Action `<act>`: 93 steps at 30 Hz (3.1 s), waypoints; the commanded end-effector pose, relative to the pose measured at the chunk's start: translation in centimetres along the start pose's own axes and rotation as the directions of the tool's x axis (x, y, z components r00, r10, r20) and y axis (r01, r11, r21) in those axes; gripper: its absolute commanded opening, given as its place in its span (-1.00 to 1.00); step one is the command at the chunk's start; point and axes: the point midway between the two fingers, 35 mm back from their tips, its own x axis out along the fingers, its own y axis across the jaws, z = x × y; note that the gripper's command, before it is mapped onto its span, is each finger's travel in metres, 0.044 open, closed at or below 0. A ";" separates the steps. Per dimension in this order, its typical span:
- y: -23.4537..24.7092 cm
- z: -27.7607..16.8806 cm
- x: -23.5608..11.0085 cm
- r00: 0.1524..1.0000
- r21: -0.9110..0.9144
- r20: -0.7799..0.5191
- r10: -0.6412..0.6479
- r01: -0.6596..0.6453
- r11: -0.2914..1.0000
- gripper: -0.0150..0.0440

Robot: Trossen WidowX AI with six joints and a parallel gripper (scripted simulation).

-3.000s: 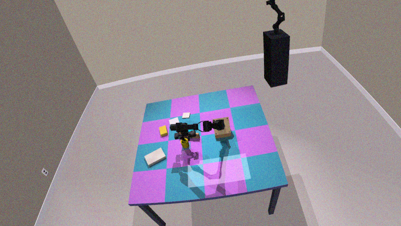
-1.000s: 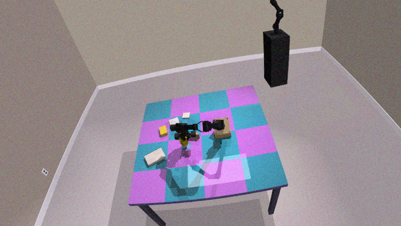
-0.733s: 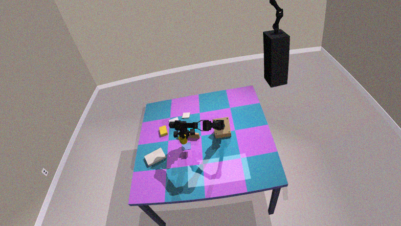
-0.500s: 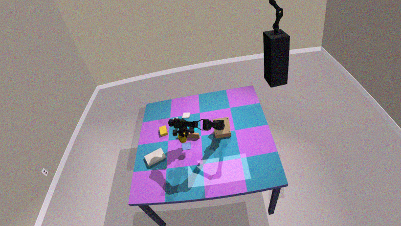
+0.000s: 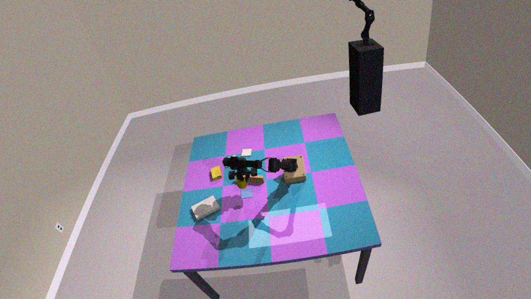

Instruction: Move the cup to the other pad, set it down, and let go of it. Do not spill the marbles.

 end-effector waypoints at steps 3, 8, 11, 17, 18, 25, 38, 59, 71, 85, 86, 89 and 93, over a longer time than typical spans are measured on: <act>0.0 0.2 0.0 1.000 0.002 0.000 0.000 0.000 1.000 -0.49; -0.4 1.3 0.0 1.000 0.001 0.002 -0.002 0.002 1.000 -0.49; -0.6 2.1 -0.1 1.000 0.000 0.003 -0.003 0.003 1.000 -0.49; -1.1 3.7 -0.3 1.000 -0.001 0.004 -0.005 0.005 1.000 -0.49; -1.1 4.0 -0.3 1.000 -0.001 0.004 -0.005 0.005 1.000 -0.49; -1.7 5.9 -0.5 1.000 -0.001 0.005 -0.006 0.006 1.000 -0.49; -2.7 9.4 -0.8 1.000 -0.001 0.007 -0.006 0.006 1.000 -0.49; -4.8 15.3 -1.1 1.000 -0.001 0.010 -0.006 0.006 1.000 -0.49; -6.1 18.8 -1.0 1.000 -0.001 0.012 -0.006 0.006 1.000 -0.49; -7.2 21.4 -0.5 1.000 -0.001 0.013 -0.006 0.007 1.000 -0.49; -7.2 21.4 -0.4 1.000 -0.001 0.013 -0.006 0.006 1.000 -0.49; -7.2 21.4 0.1 1.000 -0.001 0.013 -0.006 0.006 1.000 -0.49; -7.2 21.4 0.7 1.000 -0.002 0.013 -0.006 0.006 1.000 -0.49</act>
